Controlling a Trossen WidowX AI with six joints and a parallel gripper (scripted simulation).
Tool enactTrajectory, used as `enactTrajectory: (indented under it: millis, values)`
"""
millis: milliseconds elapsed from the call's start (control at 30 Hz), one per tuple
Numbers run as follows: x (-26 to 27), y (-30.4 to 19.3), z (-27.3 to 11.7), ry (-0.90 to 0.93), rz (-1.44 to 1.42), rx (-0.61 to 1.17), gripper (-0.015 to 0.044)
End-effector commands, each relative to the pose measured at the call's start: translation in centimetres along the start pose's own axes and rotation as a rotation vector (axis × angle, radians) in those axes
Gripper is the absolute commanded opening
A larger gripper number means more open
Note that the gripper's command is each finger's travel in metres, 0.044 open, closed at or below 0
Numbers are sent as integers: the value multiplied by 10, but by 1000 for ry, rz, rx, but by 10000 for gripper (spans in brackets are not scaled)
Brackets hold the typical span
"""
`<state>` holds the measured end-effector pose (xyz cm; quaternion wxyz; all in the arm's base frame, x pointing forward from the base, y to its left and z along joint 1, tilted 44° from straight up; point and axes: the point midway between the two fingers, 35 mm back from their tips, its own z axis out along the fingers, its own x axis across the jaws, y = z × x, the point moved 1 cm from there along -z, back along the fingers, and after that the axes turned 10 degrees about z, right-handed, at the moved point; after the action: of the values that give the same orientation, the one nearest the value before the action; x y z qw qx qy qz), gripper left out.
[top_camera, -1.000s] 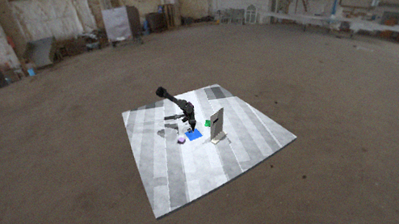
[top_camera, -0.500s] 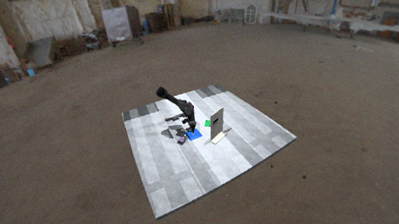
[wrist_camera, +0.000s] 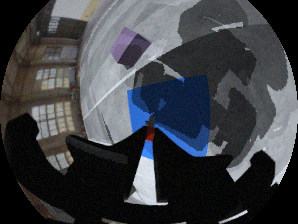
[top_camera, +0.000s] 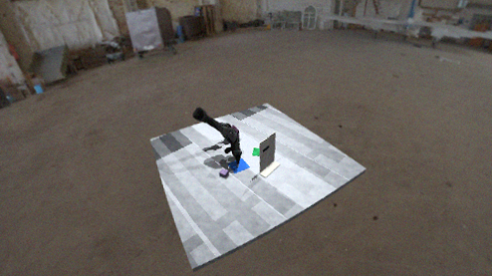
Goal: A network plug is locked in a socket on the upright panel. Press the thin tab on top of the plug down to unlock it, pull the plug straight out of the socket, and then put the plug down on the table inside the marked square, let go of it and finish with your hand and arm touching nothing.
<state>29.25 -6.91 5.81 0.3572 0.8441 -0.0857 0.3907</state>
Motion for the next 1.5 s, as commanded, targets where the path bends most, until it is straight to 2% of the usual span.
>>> enactTrajectory:
  millis: [0,267,467,1467]
  values:
    - [-2,0,2,-2,-7,4,0]
    - [0,1,1,0,0,0,0]
    - [0,1,1,0,0,0,156]
    - [0,-2,-27,-4,-5,5,156]
